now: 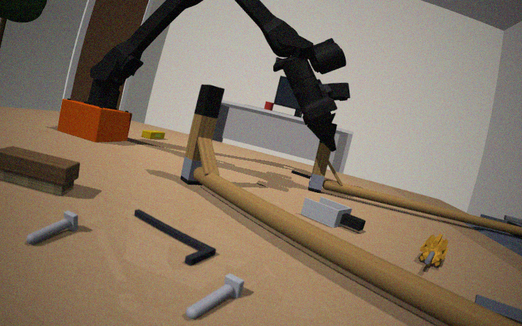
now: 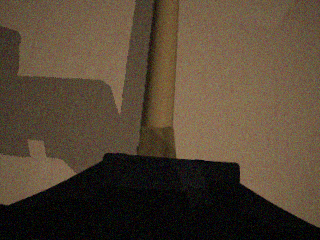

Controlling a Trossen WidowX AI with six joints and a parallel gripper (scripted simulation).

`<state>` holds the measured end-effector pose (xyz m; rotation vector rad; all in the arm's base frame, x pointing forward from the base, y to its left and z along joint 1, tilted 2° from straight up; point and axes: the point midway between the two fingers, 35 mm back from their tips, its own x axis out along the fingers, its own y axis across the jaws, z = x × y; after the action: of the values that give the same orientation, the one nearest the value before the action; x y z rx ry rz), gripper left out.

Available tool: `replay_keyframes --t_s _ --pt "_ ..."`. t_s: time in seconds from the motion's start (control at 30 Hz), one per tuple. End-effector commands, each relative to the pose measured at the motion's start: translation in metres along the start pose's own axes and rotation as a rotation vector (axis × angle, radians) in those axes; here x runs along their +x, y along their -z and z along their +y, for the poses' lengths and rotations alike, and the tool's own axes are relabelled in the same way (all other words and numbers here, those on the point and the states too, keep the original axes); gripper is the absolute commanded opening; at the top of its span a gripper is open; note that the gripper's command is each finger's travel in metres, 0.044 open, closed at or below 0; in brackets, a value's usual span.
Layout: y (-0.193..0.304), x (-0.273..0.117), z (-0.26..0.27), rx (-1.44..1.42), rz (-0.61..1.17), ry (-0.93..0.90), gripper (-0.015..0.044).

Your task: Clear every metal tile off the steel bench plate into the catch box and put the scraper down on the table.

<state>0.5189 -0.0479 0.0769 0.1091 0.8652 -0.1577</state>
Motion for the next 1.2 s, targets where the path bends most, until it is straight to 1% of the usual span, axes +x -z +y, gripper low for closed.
replay_keyframes --t_s 0.0,0.37,0.4,1.17 --pt "-0.011 0.002 0.0 -0.002 -0.017 -0.004 0.0" --pt "-0.022 0.012 -0.001 -0.002 -0.018 -0.004 0.0" --pt "-0.013 0.01 -0.001 0.0 -0.004 0.0 0.0" --pt "-0.013 0.008 -0.001 -0.001 -0.01 -0.001 0.0"
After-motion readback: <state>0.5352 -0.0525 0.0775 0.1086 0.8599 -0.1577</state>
